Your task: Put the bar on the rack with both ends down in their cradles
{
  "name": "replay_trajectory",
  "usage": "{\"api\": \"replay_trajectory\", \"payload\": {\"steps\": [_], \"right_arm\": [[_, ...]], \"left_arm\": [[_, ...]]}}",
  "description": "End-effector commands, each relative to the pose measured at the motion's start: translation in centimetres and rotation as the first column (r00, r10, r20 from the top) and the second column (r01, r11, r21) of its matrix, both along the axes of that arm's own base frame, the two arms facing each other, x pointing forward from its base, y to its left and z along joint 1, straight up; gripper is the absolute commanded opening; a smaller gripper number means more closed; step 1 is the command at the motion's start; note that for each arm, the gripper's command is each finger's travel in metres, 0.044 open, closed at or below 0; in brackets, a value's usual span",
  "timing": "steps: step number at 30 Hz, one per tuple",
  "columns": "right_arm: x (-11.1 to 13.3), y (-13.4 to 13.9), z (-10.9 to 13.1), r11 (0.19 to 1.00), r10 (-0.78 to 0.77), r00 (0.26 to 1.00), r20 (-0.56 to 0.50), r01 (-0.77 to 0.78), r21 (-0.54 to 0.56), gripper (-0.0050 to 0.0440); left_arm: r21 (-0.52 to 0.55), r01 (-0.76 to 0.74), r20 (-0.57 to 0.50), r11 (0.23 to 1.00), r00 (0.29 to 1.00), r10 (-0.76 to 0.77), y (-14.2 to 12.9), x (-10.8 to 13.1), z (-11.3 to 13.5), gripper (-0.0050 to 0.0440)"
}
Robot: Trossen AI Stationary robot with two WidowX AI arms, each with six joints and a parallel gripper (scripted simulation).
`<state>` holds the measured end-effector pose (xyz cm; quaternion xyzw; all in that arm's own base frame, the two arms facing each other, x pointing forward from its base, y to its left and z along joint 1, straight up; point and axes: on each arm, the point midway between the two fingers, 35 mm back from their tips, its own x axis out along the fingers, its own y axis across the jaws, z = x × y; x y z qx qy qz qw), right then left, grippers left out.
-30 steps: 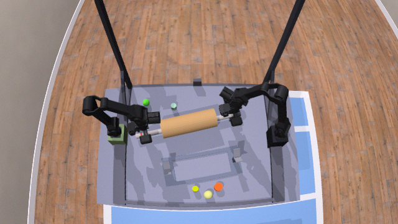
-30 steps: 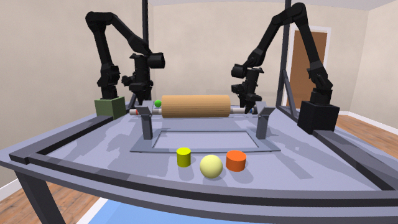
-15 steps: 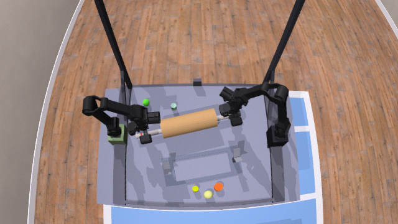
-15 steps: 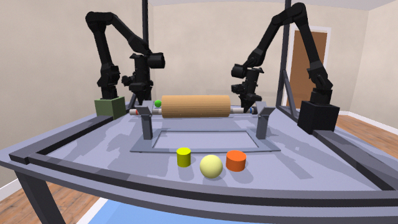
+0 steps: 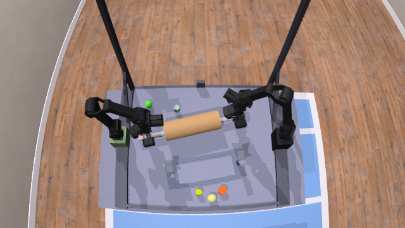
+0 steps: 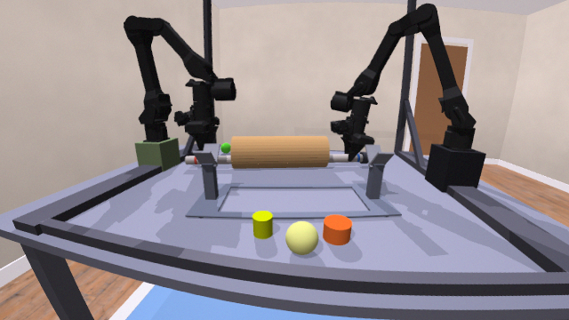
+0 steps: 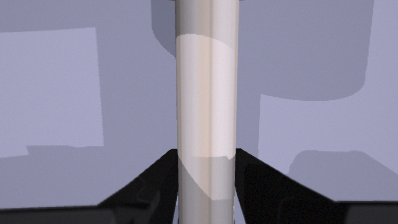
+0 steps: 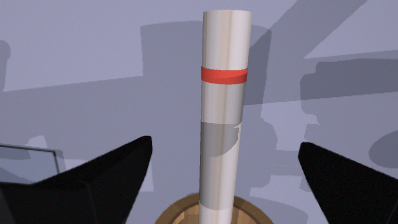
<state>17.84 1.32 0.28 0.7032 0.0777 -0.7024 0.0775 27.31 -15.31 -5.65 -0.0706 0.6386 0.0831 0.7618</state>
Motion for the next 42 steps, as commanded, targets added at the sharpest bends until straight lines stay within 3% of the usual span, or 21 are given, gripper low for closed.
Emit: {"api": "replay_trajectory", "payload": {"steps": [1,20,21,42], "right_arm": [[0.0,-0.1,-0.9,1.000,0.004,1.000,-0.001,-0.004,-0.002,0.0400],[0.0,-0.1,-4.0,1.000,0.003,1.000,0.001,-0.003,-0.002,0.0400],[0.1,-0.2,-4.0,1.000,0.003,1.000,0.002,-0.003,-0.002,0.0050],[0.0,-0.1,-3.9,1.000,0.003,1.000,0.005,-0.003,-0.002,0.0050]], "left_arm": [[0.006,0.000,0.001,1.000,1.000,0.000,0.2,0.0,0.0,0.0050],[0.006,0.000,0.001,1.000,1.000,0.000,0.2,0.0,0.0,0.0050],[0.006,0.000,0.001,1.000,1.000,0.000,0.2,0.0,0.0,0.0050],[0.003,0.000,0.003,1.000,1.000,0.000,0.1,0.0,0.0,0.0050]]}}
